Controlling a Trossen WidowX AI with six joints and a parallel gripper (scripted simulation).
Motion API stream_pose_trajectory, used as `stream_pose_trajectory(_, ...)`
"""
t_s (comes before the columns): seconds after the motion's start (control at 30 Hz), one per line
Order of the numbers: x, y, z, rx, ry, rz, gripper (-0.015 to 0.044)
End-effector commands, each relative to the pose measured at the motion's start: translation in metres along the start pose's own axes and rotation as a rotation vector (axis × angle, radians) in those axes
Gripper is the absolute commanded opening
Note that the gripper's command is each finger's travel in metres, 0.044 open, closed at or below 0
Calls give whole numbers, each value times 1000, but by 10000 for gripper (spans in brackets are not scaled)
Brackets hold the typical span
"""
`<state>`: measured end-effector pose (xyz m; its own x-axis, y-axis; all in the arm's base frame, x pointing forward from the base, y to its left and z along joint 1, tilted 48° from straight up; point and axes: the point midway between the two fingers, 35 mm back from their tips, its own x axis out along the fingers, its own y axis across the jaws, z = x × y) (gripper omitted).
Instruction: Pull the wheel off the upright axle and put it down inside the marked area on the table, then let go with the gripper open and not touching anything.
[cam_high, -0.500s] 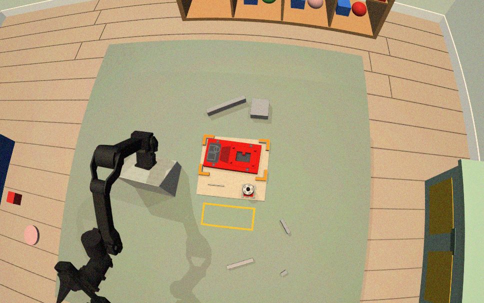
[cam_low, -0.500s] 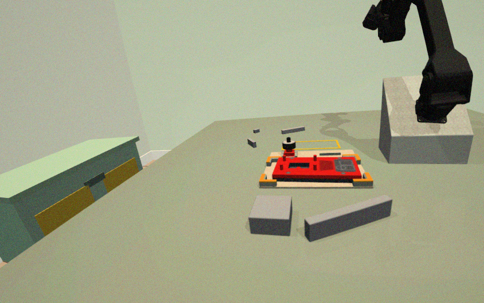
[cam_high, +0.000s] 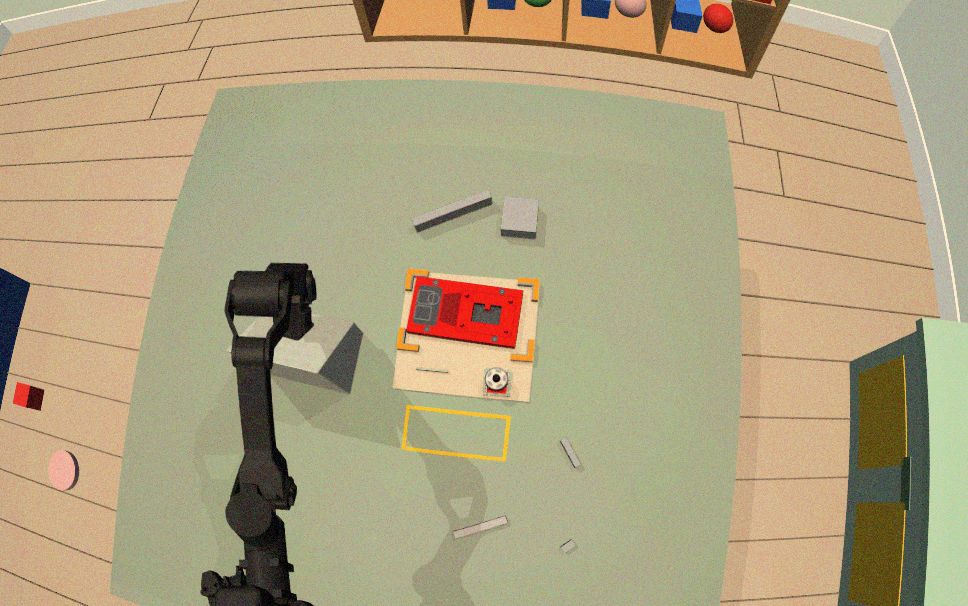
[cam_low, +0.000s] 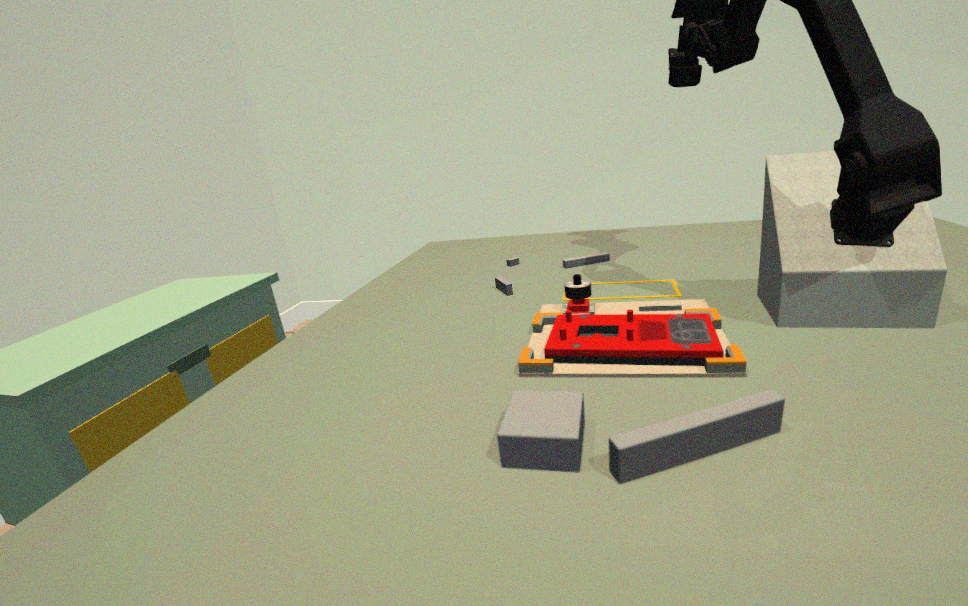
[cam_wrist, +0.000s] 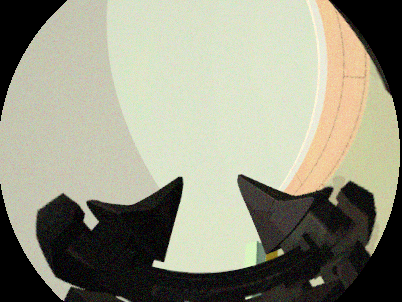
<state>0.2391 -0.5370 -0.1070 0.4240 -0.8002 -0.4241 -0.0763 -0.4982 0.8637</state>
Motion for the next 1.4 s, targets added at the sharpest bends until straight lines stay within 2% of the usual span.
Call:
stream_pose_trajectory(0.0,-2,-23,-46,-92,90,-142,300)
stream_pose_trajectory(0.23,-31,-72,-136,-271,286,-421,300)
stream_pose_trajectory(0.5,-100,-125,-221,-464,523,-722,300)
stream_pose_trajectory(0.9,-253,-175,-305,-705,878,-1150,300)
stream_pose_trajectory(1.27,-414,-179,-337,-838,1167,-1533,300)
stream_pose_trajectory(1.37,-435,-177,-338,-849,1200,-1583,300)
